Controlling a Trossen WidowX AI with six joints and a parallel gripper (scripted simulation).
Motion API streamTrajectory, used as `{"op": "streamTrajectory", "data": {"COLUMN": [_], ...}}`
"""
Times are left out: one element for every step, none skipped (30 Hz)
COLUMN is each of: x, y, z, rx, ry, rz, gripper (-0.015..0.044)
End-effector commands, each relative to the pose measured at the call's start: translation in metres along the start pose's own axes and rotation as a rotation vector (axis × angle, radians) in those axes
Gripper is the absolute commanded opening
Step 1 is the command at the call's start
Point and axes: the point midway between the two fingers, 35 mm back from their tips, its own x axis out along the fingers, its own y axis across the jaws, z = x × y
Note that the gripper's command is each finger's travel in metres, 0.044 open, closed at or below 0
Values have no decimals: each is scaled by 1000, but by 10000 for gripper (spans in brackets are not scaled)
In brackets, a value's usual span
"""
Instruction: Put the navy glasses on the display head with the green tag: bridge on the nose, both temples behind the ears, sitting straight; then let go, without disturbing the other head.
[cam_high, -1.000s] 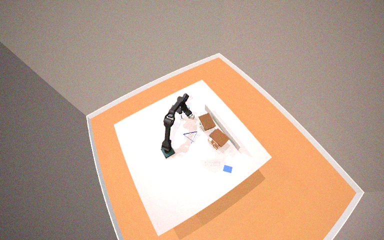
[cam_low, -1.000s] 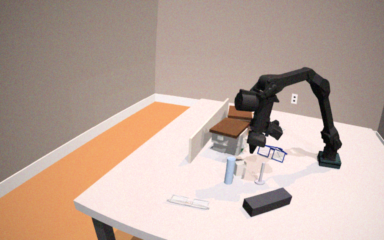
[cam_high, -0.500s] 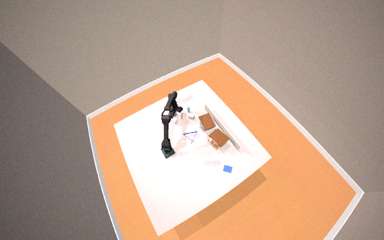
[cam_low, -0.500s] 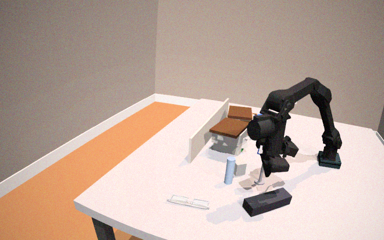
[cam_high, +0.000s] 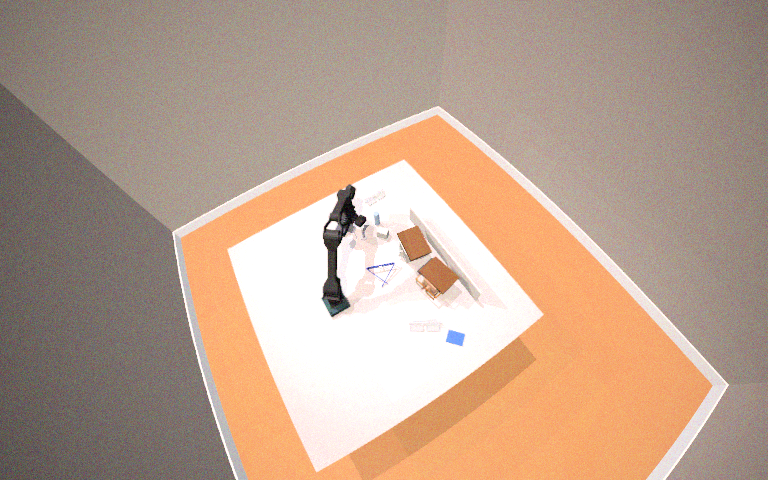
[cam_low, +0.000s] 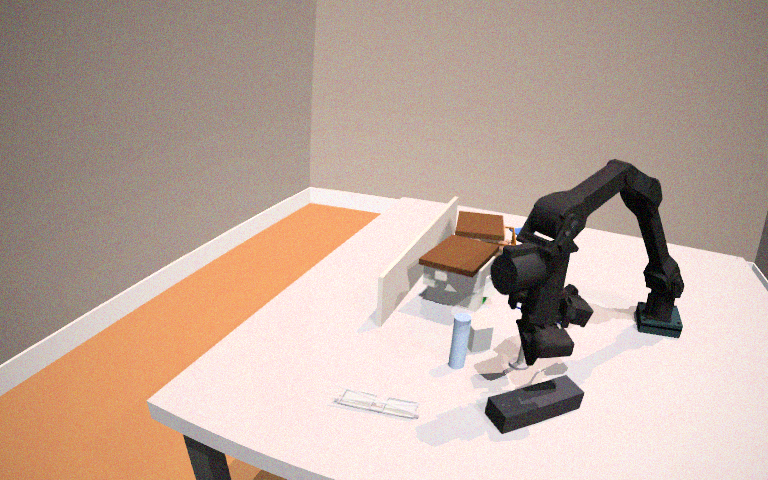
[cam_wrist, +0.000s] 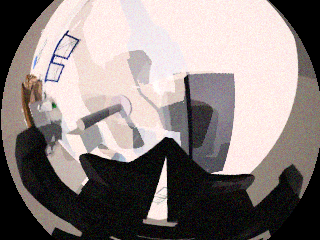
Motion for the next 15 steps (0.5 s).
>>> {"op": "streamTrajectory", "data": {"x": [9, 11, 13, 14, 16, 17, 19, 21, 22, 24, 26, 27, 29, 30, 32], "y": [1, 1, 1, 1, 1, 1, 1, 1, 1, 1, 1, 1, 1, 1, 1], "z": [2, 2, 2, 2, 2, 2, 2, 2, 3, 3, 3, 3, 3, 3, 3], "rx": [-5, -5, -5, -5, -5, -5, -5, -5, -5, -5, -5, -5, -5, -5, -5], "ry": [-11, -11, -11, -11, -11, -11, -11, -11, -11, -11, -11, -11, -11, -11, -11], "rz": [3, 3, 3, 3, 3, 3, 3, 3, 3, 3, 3, 3, 3, 3, 3], "gripper": [0, 0, 0, 0, 0, 0, 0, 0, 0, 0, 0, 0, 0, 0, 0]}}
